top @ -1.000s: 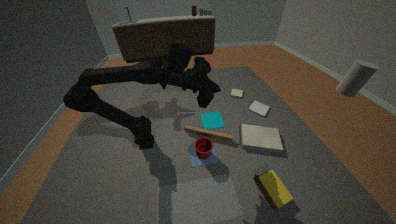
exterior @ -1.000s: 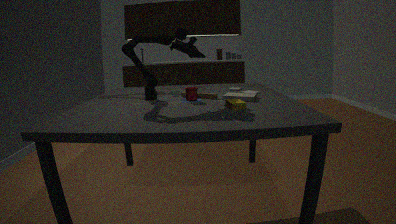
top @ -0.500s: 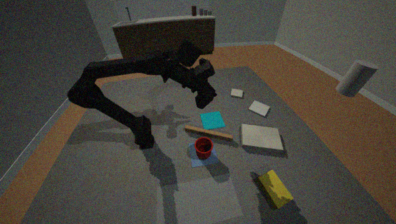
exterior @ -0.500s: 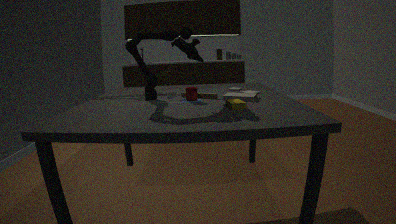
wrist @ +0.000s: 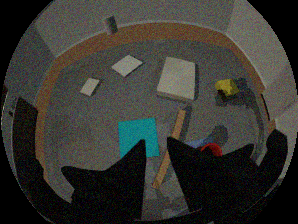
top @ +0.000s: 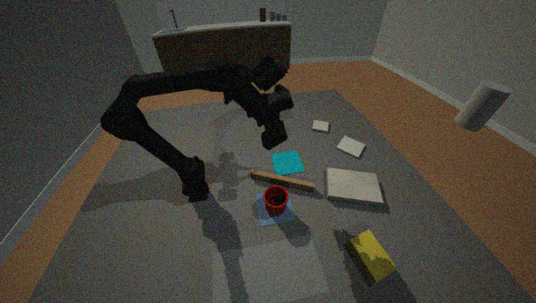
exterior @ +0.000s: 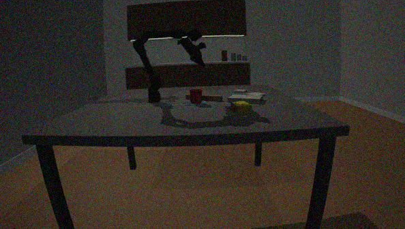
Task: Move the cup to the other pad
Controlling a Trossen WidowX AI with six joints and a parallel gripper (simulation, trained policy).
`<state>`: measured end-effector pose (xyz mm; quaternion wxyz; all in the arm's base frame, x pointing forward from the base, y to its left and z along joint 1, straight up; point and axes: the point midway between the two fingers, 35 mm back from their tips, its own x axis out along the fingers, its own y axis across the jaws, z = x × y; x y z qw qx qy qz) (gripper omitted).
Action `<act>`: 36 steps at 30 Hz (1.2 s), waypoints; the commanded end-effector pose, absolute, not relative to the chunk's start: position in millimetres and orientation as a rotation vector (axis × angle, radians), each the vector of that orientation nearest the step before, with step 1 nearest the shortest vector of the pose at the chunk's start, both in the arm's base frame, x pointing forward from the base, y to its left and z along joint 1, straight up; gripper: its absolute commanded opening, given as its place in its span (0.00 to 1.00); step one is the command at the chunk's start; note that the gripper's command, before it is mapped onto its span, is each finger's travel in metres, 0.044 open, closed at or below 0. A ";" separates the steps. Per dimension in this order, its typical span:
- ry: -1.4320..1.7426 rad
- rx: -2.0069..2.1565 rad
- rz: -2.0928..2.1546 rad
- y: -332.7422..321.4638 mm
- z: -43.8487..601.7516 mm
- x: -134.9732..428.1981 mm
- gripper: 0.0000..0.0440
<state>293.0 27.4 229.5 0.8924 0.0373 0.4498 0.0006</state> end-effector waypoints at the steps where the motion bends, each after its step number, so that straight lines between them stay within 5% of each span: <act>1: 0.979 0.062 0.002 26.0 229.4 290.5 0.25; 36: 1.463 -0.128 0.005 -20.1 175.2 264.8 0.28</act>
